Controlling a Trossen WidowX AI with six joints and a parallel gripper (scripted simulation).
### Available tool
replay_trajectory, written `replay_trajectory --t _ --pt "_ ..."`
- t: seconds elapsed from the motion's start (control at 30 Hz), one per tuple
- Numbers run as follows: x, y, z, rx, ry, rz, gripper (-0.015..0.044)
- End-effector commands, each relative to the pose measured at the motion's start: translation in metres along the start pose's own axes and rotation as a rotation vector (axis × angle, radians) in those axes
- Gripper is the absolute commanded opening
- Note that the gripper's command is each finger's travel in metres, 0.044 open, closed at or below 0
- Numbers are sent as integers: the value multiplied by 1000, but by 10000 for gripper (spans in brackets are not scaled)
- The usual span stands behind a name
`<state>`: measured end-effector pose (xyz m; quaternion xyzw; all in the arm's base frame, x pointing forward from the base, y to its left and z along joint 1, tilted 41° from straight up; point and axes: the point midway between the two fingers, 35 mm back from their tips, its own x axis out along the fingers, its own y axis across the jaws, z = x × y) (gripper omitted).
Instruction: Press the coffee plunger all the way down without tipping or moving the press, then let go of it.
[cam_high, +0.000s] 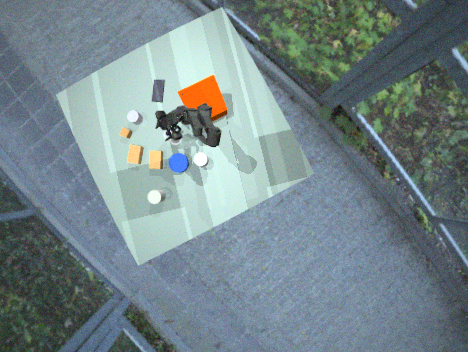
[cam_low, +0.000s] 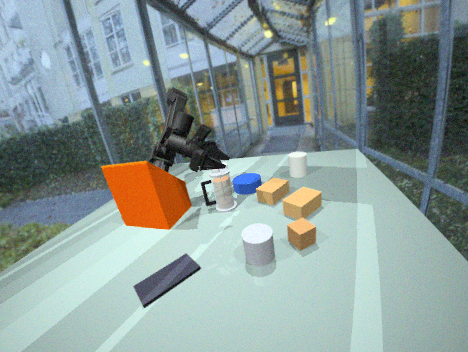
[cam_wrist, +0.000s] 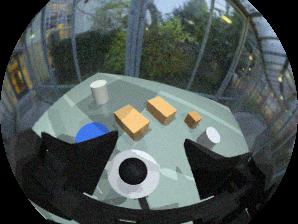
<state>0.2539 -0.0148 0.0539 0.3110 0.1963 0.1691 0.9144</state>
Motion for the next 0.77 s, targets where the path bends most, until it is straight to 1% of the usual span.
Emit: replay_trajectory --t 0.0,0.13,0.27,0.4,0.63,0.73 --pt "2 2 4 -9 -2 8 440" --pt "-1 -7 26 -3 -57 -20 440" --pt "-6 -13 28 -7 -28 -33 440" --pt "-21 -16 34 -7 14 -44 440" --pt "-59 7 49 13 26 -21 440" --pt "-67 16 52 18 17 -13 440"
